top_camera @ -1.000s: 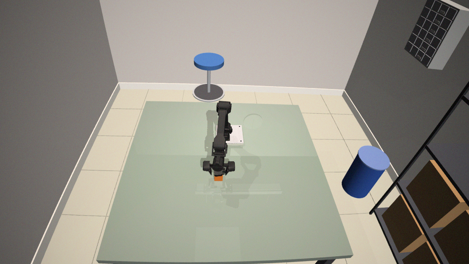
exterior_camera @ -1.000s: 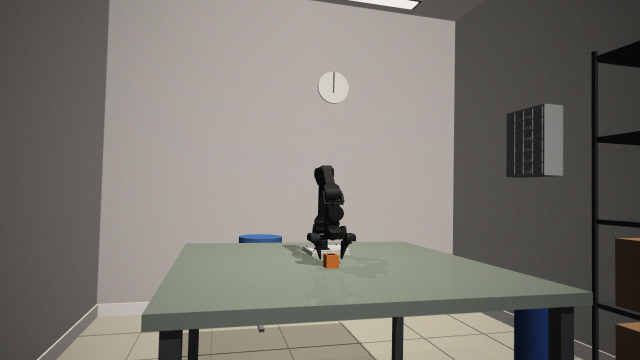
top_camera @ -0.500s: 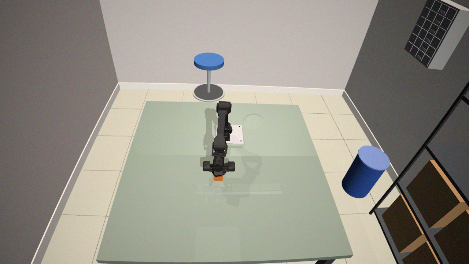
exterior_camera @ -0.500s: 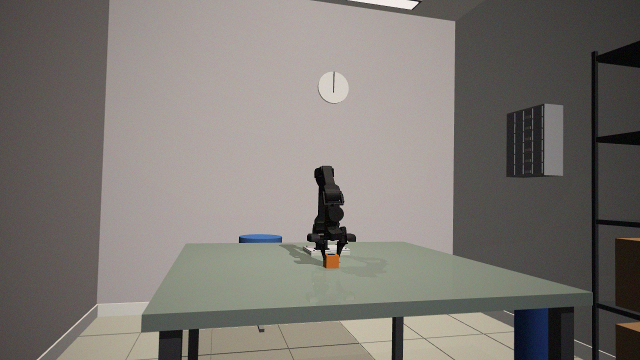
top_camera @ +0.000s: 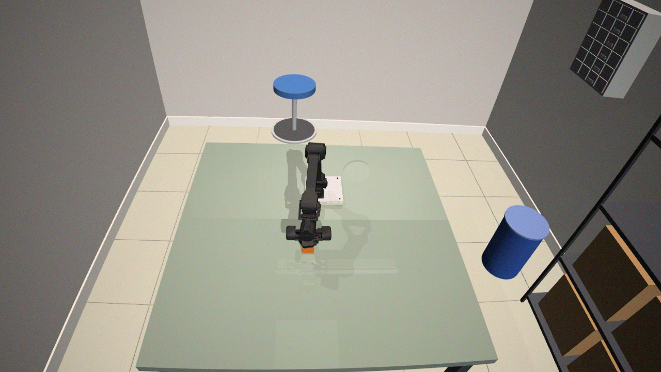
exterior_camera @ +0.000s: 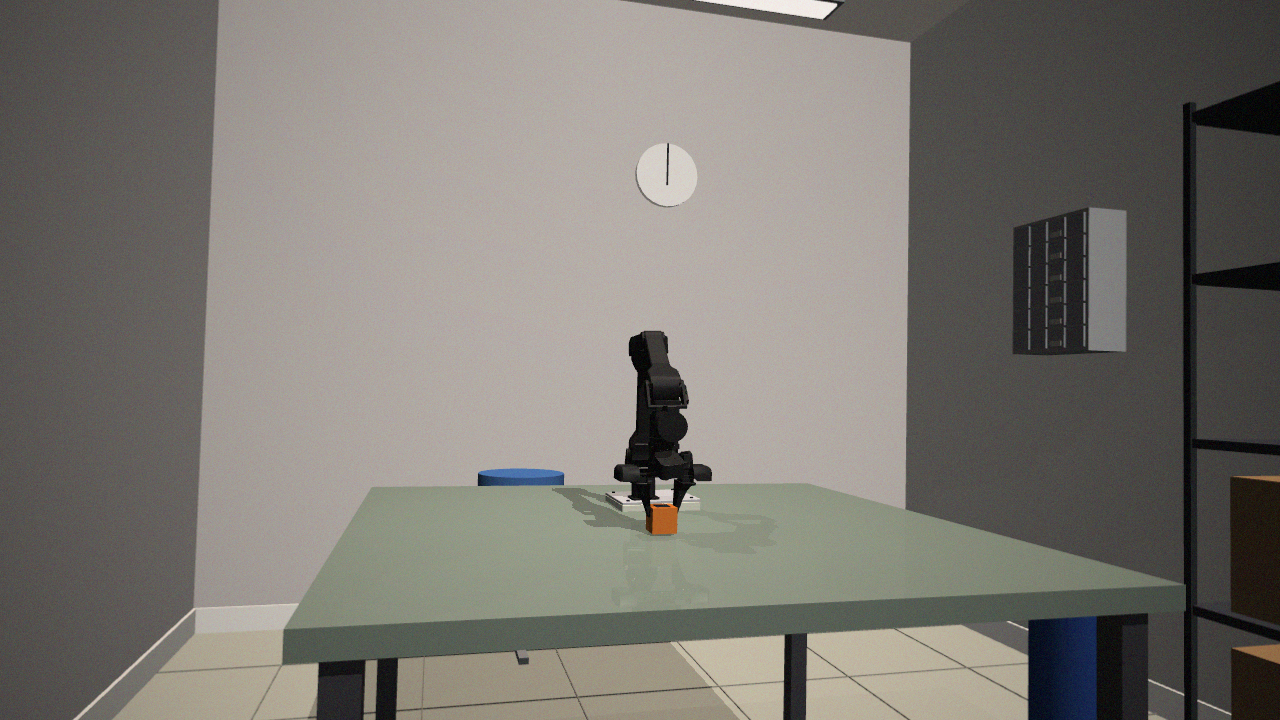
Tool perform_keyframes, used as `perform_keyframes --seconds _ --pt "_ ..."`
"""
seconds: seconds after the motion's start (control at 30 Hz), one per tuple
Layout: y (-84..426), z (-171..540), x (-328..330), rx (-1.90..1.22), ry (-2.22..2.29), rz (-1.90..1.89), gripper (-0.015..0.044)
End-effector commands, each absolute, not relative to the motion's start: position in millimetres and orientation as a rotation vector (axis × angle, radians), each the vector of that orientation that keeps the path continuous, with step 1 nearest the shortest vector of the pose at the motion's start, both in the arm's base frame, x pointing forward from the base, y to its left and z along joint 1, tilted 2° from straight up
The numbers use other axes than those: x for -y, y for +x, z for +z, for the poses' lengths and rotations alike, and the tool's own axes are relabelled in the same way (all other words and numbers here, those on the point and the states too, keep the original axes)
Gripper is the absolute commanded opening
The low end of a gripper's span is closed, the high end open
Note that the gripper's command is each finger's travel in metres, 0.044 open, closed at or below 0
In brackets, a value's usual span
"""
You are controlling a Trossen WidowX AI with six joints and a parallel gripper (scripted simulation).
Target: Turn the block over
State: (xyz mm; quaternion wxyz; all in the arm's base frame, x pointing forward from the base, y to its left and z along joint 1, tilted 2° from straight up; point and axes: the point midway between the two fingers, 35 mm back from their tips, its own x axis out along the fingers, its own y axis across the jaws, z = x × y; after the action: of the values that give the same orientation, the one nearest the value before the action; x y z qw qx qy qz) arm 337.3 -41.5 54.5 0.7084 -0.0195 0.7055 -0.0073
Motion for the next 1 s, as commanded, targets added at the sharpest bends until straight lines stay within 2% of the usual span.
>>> perform_keyframes --seconds 0.0,0.2,0.97 --pt "340.0 76.8 40.6 -1.547 -0.045 -0.013 0.0000" --pt "340.1 77.4 40.6 -1.536 -0.045 -0.013 0.0000" --pt "339.5 70.4 41.4 -1.166 -0.039 -0.004 0.0000"
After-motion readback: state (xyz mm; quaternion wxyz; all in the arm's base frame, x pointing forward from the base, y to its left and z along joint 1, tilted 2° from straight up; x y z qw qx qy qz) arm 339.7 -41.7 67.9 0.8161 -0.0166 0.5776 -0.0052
